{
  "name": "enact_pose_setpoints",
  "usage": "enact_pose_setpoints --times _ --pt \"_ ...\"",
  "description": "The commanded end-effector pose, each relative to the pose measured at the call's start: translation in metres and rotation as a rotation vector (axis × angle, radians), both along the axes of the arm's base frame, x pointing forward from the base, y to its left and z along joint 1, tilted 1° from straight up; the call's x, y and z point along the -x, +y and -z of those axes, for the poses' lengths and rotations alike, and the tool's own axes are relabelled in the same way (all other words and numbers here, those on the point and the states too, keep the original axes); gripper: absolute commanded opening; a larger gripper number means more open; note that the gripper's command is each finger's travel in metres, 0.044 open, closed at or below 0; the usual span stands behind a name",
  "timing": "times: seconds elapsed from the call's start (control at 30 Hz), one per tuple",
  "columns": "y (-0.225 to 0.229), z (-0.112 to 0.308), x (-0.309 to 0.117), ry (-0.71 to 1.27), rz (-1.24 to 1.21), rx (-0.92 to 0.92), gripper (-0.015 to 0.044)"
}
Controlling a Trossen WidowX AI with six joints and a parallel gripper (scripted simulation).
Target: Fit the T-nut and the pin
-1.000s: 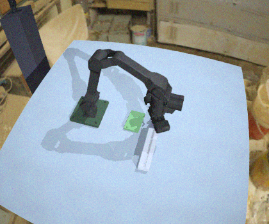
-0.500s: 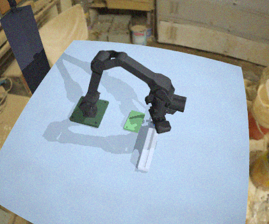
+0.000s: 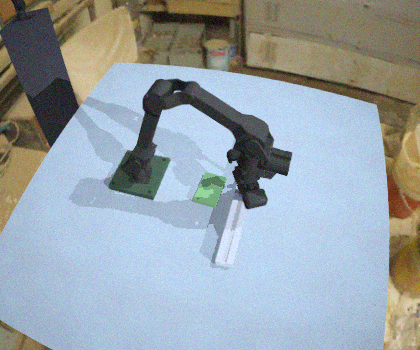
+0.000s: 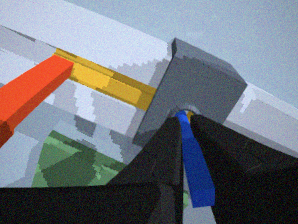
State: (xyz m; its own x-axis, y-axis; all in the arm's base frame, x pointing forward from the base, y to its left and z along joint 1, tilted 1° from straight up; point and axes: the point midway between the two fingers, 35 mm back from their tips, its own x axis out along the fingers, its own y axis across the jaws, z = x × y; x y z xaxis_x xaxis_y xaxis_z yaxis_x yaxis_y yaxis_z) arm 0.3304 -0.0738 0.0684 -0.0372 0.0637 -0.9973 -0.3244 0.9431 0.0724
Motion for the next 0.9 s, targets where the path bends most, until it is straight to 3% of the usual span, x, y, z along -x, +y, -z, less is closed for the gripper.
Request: enact_pose_setpoints --times 0.0,0.4,0.6,0.87 --pt "0.000 0.001 0.000 0.000 0.000 0.000 -0.0150" --pt "0.000 0.000 0.000 0.000 0.000 0.000 0.0160" --pt "0.000 -0.003 0.000 0.000 0.000 0.000 0.0160" --pt "-0.001 -0.040 0.000 -0.001 -0.001 0.000 0.0160"
